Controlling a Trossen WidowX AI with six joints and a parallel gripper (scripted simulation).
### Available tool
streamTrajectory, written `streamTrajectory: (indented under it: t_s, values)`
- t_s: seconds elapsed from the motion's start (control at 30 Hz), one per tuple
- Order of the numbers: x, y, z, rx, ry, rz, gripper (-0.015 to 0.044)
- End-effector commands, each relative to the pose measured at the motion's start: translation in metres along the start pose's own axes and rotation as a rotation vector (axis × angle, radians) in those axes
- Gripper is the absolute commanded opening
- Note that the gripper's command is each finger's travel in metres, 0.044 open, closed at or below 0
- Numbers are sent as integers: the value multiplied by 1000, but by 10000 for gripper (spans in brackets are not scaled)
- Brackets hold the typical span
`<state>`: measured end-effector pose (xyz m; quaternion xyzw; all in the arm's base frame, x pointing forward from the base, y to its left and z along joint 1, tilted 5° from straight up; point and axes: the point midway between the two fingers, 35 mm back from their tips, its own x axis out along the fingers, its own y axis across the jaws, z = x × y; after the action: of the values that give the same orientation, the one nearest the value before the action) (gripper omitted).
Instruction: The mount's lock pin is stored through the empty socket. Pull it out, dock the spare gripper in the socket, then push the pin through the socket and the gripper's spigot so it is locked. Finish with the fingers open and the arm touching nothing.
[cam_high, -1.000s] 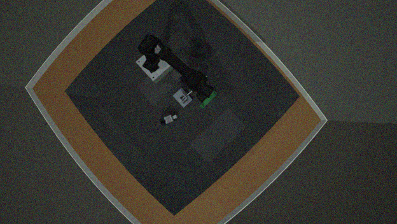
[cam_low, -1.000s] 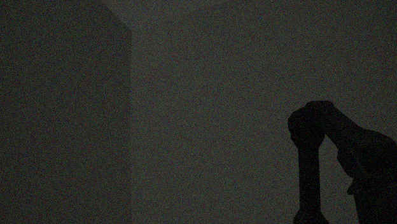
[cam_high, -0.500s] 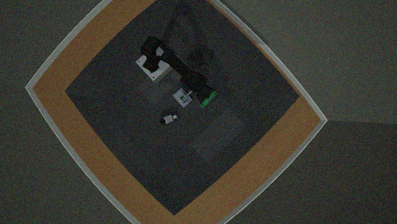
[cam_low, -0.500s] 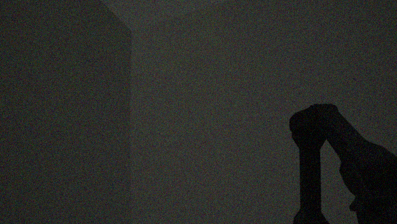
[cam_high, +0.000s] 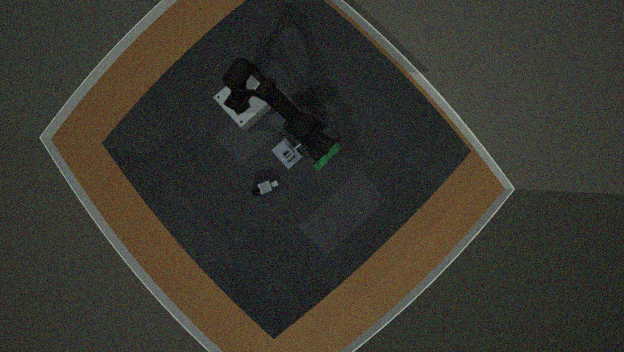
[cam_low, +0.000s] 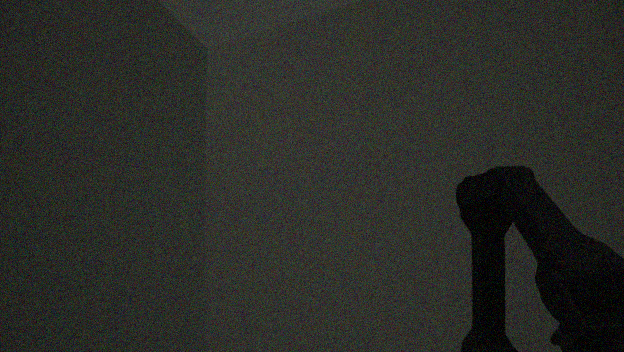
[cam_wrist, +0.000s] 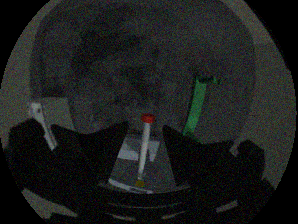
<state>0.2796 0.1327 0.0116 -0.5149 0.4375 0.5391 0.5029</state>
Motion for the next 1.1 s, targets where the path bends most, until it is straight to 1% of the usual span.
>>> streamTrajectory:
  t_s: [0.0,0.2,0.23,0.57,0.9,1.07]
  values:
    - [1,1,1,6,-5,2,169]
    - [1,1,1,6,-5,2,11]
    - [1,1,1,6,-5,2,0]
    - [1,1,1,6,-7,2,0]
    - [-8,0,6,3,-123,2,0]
    - [-9,0,9,3,-139,2,0]
